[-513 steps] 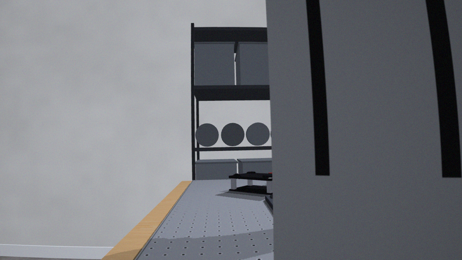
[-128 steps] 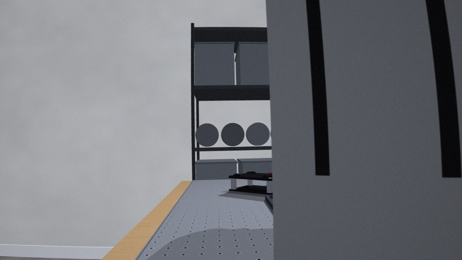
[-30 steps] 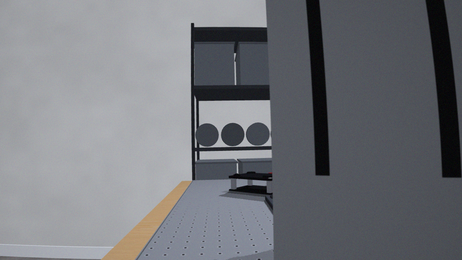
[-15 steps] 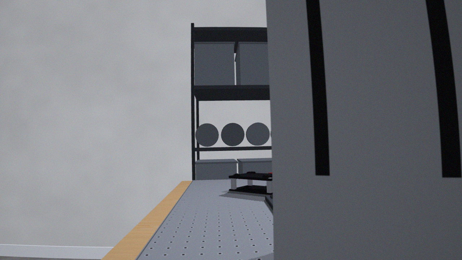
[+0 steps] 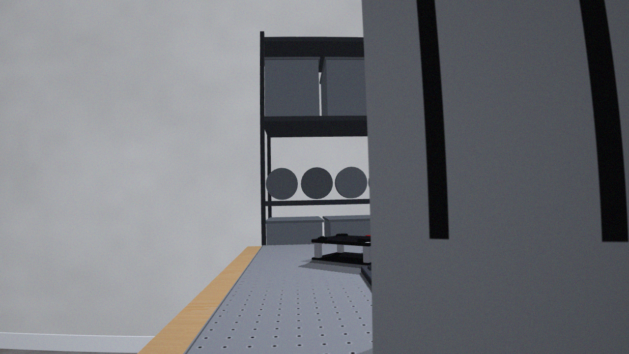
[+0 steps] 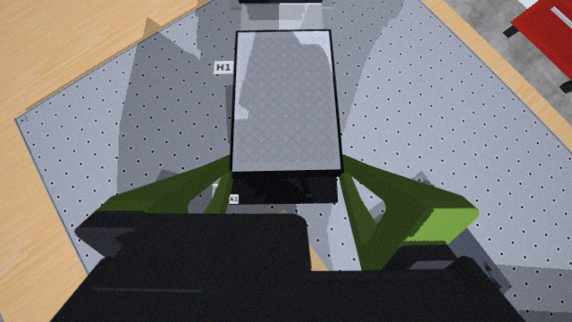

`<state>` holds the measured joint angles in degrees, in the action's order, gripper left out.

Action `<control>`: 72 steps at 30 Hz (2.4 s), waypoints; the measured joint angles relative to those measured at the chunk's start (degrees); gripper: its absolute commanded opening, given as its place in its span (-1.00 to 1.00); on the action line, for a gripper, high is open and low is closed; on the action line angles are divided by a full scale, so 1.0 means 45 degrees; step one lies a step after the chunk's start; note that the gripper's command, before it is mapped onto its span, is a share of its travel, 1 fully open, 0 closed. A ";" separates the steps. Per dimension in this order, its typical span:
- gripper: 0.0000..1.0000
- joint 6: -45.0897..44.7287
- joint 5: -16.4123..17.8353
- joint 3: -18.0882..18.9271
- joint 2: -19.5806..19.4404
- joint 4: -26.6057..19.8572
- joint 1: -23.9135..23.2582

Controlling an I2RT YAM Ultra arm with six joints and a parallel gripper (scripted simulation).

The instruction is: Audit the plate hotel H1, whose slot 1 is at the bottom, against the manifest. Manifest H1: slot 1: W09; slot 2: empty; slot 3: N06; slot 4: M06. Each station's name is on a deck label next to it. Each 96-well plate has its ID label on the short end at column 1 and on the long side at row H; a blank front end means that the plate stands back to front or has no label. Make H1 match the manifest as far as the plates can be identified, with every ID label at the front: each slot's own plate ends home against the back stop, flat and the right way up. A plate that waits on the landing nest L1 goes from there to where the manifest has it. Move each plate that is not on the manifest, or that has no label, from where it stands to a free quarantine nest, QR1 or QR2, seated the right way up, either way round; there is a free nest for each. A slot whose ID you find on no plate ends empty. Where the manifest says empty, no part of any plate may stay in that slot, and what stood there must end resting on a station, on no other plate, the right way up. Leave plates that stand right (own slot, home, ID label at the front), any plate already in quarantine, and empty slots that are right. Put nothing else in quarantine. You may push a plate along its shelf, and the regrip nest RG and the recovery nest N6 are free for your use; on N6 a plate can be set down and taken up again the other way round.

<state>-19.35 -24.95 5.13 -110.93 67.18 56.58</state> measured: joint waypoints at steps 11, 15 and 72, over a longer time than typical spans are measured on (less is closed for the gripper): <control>0.70 -0.0136 0.0155 0.0005 -0.0729 0.0719 -0.0209; 0.70 -0.0185 0.0209 0.0005 -0.0908 0.0981 -0.0243; 0.70 -0.0855 0.0996 0.0228 -0.4163 0.4221 -0.1268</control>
<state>-23.20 -20.47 6.15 -129.67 86.17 50.87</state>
